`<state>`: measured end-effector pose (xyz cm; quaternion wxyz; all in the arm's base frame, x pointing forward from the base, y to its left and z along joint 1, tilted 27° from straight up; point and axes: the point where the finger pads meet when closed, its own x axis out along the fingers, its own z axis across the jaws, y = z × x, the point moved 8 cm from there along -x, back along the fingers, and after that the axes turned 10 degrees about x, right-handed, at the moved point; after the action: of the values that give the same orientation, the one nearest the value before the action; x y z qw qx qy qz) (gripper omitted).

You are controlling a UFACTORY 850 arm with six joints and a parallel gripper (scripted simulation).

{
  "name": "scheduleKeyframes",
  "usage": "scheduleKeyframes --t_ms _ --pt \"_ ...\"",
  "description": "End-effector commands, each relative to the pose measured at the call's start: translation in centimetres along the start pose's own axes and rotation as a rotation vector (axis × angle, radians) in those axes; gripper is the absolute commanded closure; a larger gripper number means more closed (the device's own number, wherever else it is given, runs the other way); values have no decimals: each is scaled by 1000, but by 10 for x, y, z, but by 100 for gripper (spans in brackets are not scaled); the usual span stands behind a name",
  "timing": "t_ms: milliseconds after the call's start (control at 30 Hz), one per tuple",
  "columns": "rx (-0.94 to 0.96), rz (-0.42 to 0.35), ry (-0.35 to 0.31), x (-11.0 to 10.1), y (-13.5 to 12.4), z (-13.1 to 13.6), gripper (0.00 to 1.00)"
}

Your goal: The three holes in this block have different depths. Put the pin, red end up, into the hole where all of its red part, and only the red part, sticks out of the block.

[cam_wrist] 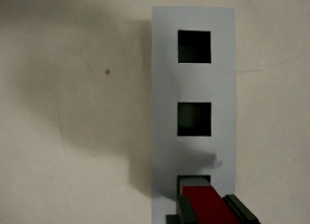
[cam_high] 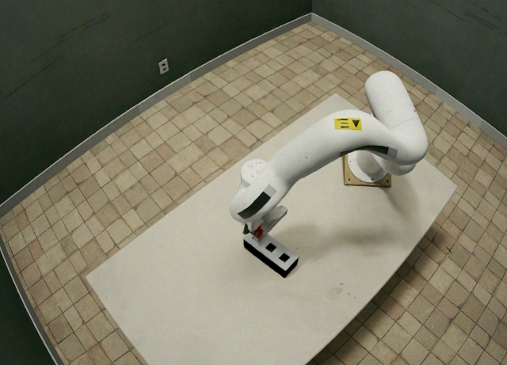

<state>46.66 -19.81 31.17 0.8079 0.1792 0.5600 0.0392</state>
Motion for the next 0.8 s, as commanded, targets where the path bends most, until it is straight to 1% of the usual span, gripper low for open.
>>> scheduleKeyframes --t_ms 0,533,567,767 --pt "0 -1 -2 -1 1 1 100" --pt "0 -1 -2 -1 1 1 100" --pt "0 -1 -2 3 1 2 100" --pt "0 -1 -2 3 1 2 100"
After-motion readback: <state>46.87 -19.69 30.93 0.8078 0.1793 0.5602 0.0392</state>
